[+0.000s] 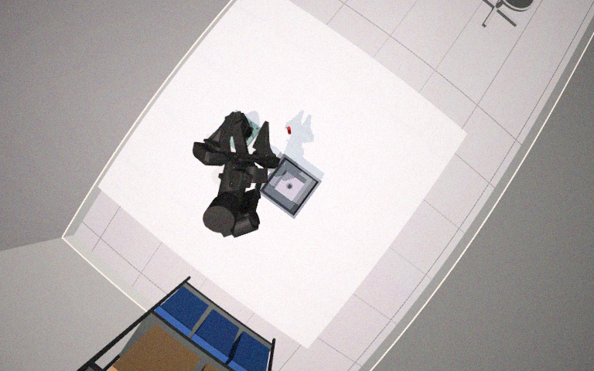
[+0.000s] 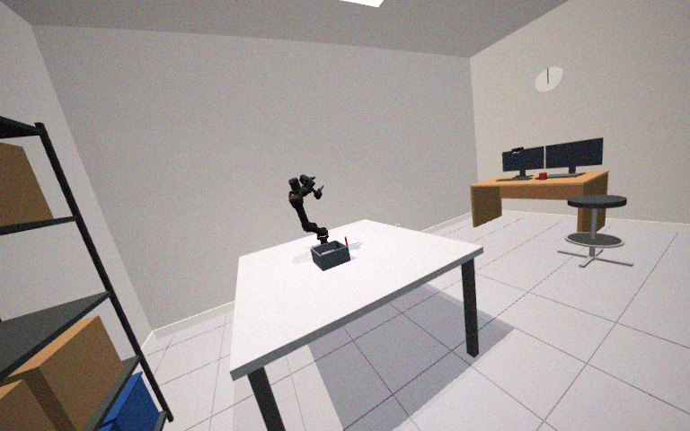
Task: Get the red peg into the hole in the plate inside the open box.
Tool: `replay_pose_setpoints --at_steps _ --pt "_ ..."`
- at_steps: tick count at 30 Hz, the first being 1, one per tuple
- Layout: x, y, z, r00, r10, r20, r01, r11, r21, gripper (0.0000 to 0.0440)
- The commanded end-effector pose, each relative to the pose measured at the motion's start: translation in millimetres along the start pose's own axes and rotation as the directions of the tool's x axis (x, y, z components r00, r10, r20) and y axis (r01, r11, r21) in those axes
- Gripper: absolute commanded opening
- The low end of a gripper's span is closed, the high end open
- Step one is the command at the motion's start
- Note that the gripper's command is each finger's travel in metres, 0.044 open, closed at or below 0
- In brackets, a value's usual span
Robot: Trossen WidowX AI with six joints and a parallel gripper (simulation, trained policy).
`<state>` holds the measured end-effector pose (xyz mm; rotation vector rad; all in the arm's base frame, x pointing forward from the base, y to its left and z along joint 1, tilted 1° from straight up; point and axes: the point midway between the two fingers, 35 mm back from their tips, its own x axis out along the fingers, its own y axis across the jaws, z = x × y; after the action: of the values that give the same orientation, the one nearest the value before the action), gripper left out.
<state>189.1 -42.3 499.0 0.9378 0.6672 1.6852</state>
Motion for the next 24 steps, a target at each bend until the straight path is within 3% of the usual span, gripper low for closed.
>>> replay_pose_setpoints --at_steps 1,2,7,13,24 --pt "-2.3 1.3 0.5 1.000 -0.009 0.018 0.009 1.000 0.004 0.0423" --pt "-4.6 3.1 -0.2 0.999 -0.020 0.034 0.020 1.000 0.007 0.0440" --pt "-8.2 22.0 -19.7 0.989 -0.111 0.098 0.110 0.994 0.018 0.0440" --pt "17.6 43.8 -65.2 0.952 -0.281 0.120 0.285 0.959 -0.012 0.0440" --pt "94.5 20.8 -128.1 0.767 -0.630 0.122 0.635 0.773 0.006 0.0440"
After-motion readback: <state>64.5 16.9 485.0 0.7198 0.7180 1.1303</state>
